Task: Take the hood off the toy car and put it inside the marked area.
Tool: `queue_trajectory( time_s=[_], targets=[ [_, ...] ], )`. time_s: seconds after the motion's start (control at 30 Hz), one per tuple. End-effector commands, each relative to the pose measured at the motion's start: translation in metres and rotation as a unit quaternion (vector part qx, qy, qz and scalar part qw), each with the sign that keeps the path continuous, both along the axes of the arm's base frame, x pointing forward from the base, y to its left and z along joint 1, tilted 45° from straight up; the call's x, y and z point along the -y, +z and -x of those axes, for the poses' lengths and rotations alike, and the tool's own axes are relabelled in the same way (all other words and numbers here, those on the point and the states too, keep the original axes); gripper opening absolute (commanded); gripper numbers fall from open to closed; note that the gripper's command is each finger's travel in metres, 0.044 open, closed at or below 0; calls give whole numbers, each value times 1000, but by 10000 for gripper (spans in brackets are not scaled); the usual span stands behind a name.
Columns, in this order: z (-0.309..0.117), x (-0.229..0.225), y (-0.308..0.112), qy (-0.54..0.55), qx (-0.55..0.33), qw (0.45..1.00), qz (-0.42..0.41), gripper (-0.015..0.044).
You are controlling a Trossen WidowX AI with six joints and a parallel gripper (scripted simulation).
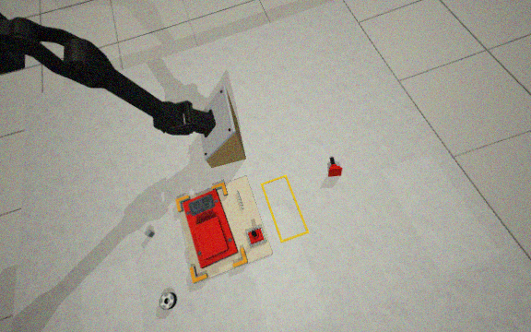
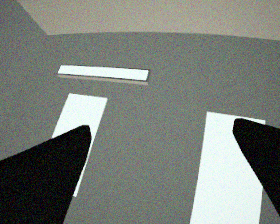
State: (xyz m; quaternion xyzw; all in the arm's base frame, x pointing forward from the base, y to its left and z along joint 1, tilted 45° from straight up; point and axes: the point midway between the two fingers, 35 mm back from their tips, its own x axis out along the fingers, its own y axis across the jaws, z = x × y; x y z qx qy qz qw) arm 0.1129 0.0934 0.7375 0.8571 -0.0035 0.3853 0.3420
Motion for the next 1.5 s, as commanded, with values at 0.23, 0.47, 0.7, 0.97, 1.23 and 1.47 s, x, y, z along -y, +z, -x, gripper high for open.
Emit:
queue_trajectory(
  time_s=[0.23,0.47,0.7,0.97,1.23,1.47],
  targets=[
    [26,58,20,144,37,976,-162,440],
    [30,108,25,232,53,932,-274,440],
    [19,170,20,310,66,863,-394,440],
    [-13,238,-3,364,72,771,-518,440],
    [-51,286,-28,409,78,670,-614,440],
    [-96,324,-64,434,83,558,-702,440]
  ],
)
